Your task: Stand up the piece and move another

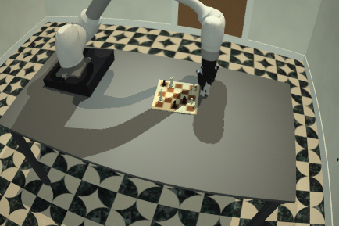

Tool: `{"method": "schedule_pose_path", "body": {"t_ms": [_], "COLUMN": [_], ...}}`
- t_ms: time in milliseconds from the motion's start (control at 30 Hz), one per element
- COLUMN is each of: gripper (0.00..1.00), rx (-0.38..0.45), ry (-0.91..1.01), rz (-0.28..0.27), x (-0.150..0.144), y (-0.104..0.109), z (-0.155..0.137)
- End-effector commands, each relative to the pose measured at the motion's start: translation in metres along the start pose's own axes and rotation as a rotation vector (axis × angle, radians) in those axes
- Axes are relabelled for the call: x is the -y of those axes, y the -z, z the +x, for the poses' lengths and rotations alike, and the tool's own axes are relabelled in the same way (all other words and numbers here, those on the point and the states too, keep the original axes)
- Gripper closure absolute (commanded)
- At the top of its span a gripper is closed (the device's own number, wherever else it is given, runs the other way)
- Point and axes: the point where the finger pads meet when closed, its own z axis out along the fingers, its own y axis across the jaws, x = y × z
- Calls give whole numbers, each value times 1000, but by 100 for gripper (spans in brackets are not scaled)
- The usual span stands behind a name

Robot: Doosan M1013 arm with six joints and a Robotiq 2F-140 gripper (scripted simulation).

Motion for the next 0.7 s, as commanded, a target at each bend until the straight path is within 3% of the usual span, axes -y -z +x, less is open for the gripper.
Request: {"method": "schedule_pose_path", "body": {"t_ms": [0, 167, 667], "gripper": [87, 78, 78], "rx": [0, 0, 0], "ry": [0, 0, 0], "rz": [0, 0, 0], "x": [0, 0, 0], "y": [0, 0, 3], "z": [0, 0, 0]}}
